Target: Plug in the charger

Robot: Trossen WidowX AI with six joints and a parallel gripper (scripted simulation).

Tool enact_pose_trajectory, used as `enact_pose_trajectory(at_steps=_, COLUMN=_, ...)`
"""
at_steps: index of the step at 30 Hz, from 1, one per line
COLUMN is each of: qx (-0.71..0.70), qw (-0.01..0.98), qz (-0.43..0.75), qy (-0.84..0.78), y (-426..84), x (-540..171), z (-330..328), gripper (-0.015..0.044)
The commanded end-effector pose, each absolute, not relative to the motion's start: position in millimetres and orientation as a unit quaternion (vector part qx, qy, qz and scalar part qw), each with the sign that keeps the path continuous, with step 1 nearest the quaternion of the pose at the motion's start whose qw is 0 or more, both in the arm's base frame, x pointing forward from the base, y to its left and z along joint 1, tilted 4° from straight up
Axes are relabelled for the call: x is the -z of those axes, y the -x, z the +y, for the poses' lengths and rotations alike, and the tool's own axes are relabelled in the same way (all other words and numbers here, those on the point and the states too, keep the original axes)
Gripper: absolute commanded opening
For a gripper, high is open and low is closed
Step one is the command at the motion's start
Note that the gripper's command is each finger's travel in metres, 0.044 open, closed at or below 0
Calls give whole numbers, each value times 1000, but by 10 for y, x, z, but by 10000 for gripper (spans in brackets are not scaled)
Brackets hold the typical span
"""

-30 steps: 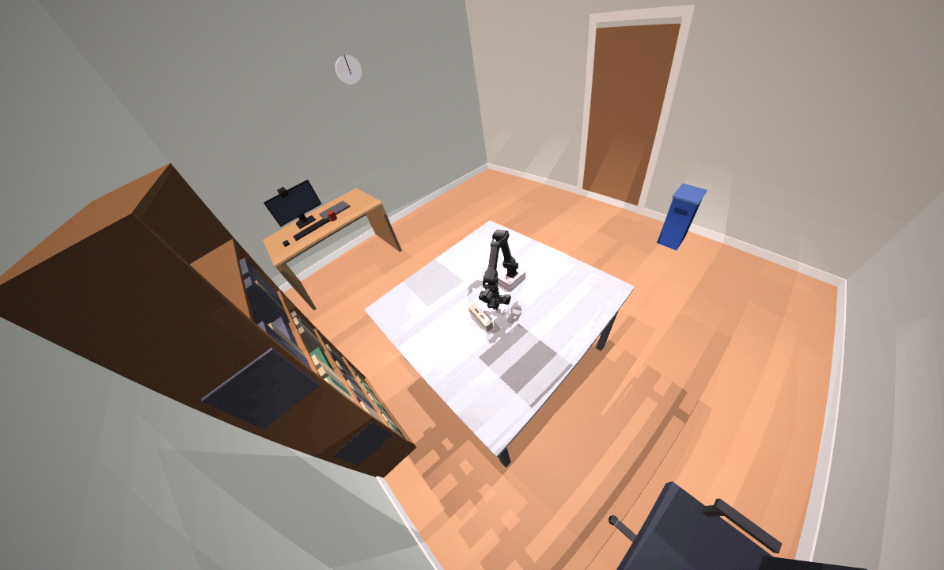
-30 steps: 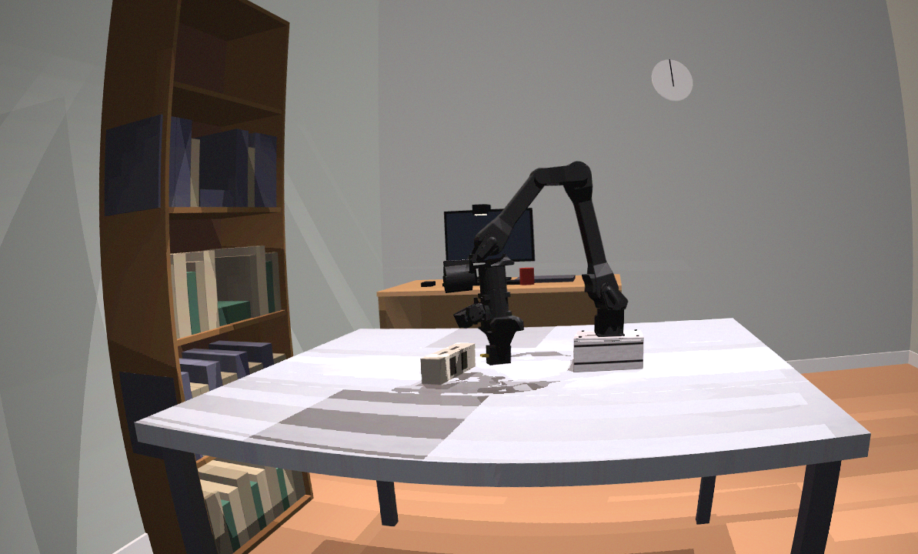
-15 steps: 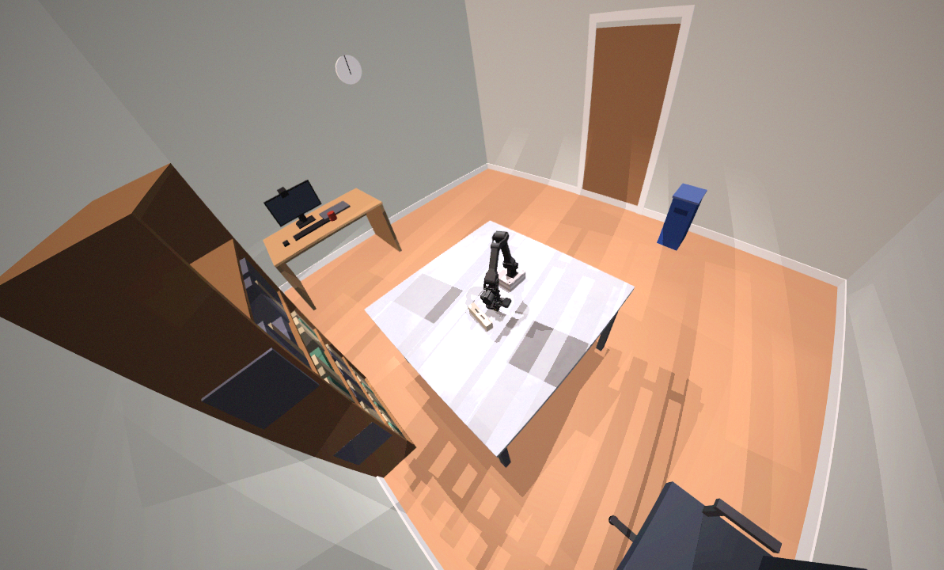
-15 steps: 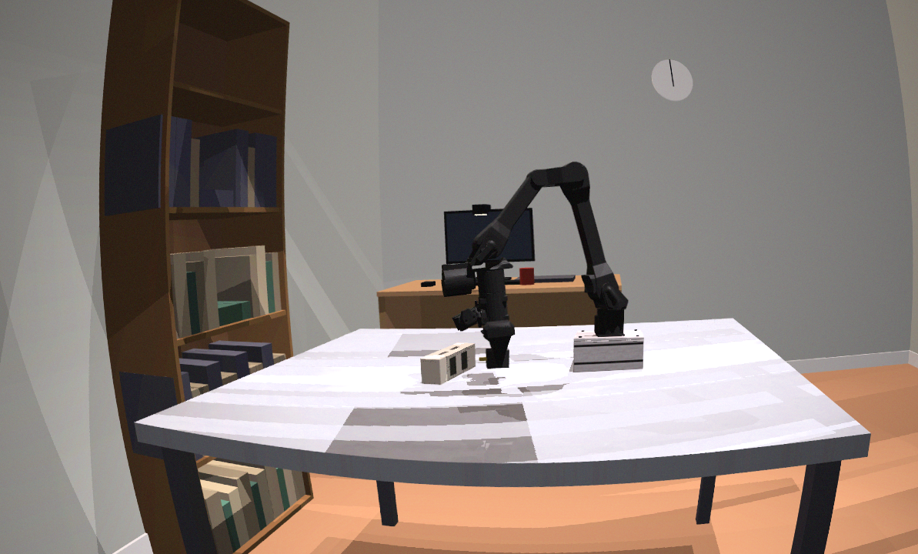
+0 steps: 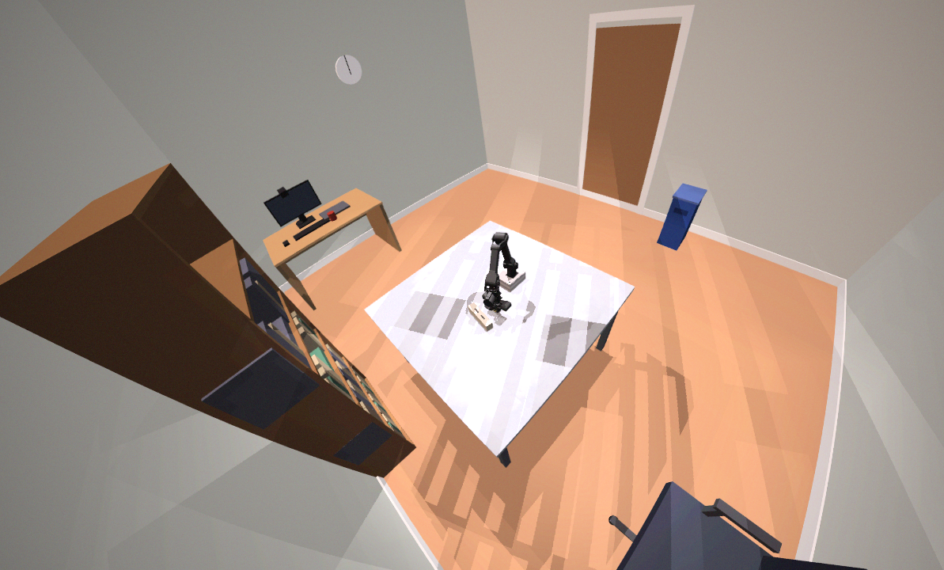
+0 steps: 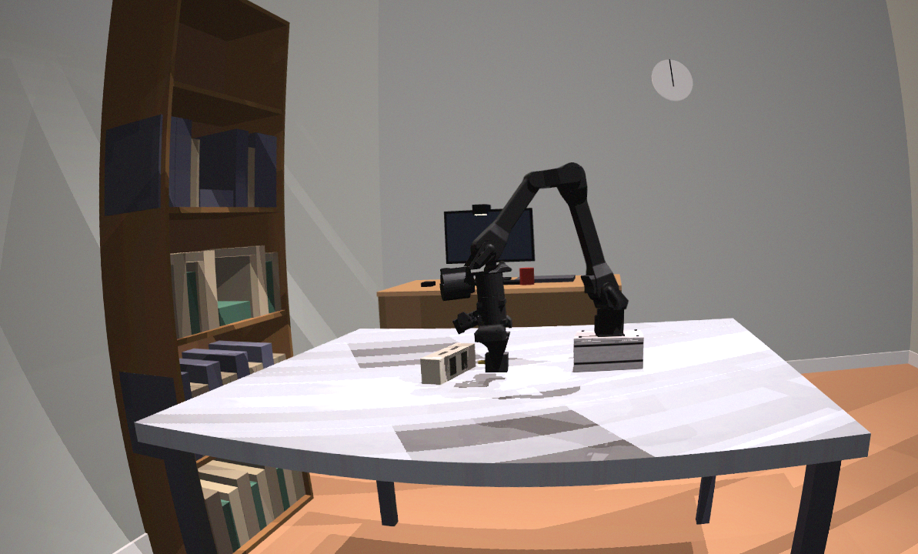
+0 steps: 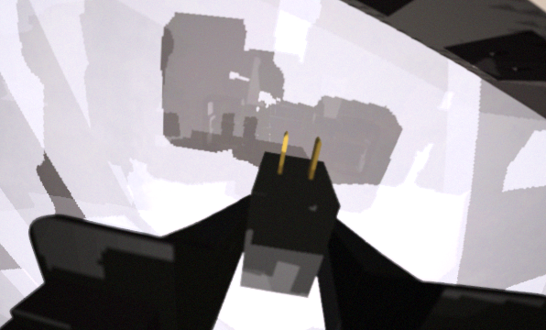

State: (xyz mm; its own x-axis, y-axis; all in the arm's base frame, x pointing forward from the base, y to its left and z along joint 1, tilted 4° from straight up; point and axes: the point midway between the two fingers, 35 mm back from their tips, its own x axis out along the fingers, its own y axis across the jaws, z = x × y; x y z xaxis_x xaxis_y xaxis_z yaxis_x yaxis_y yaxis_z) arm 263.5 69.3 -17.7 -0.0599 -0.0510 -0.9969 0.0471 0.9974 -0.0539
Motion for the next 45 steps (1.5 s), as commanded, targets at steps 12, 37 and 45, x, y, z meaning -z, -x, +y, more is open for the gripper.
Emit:
enact_pose_trajectory(at_steps=12, qx=86, qw=681, qz=726, qy=-52, y=-2660, x=241, z=752, gripper=0)
enact_pose_trajectory(at_steps=37, qx=108, qw=679, qz=722, qy=-75, y=-2964, x=251, z=676, gripper=0)
enact_pose_trajectory(at_steps=45, qx=115, qw=678, qz=721, qy=-82, y=-3054, x=257, z=654, gripper=0)
